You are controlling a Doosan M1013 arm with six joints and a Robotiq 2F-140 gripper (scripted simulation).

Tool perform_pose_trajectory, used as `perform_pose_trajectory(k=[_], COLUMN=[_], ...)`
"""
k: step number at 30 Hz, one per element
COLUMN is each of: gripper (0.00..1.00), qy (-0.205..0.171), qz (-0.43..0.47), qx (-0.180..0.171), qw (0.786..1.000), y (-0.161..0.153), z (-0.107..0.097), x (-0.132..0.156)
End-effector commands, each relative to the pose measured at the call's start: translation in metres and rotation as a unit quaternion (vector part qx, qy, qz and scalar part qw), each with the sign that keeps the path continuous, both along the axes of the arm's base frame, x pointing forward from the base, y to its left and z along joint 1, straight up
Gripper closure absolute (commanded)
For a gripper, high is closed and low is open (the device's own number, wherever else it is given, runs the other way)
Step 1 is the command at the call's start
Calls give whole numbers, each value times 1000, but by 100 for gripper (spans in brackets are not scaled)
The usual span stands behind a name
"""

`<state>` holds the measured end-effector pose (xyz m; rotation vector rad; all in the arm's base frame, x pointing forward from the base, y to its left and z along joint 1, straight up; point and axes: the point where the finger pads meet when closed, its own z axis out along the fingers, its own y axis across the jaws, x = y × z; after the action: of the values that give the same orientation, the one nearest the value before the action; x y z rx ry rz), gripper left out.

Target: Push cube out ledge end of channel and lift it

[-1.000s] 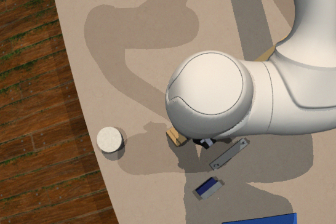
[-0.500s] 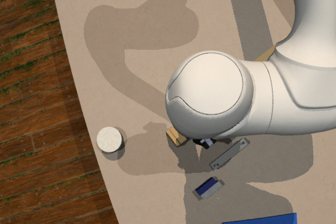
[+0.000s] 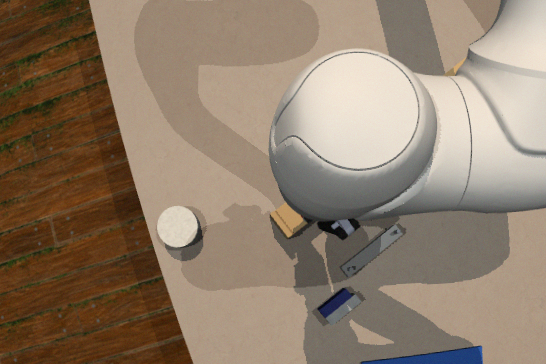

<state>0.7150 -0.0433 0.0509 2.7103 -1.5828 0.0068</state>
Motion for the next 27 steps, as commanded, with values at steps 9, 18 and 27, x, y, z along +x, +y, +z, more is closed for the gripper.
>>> perform_pose_trajectory(k=[9,18,27], gripper=[100,100,100], qy=[0,0,0], qz=[0,0,0], qx=[0,0,0], qw=[1000,1000,1000], y=[0,0,0], z=[26,26,26], x=[0,0,0])
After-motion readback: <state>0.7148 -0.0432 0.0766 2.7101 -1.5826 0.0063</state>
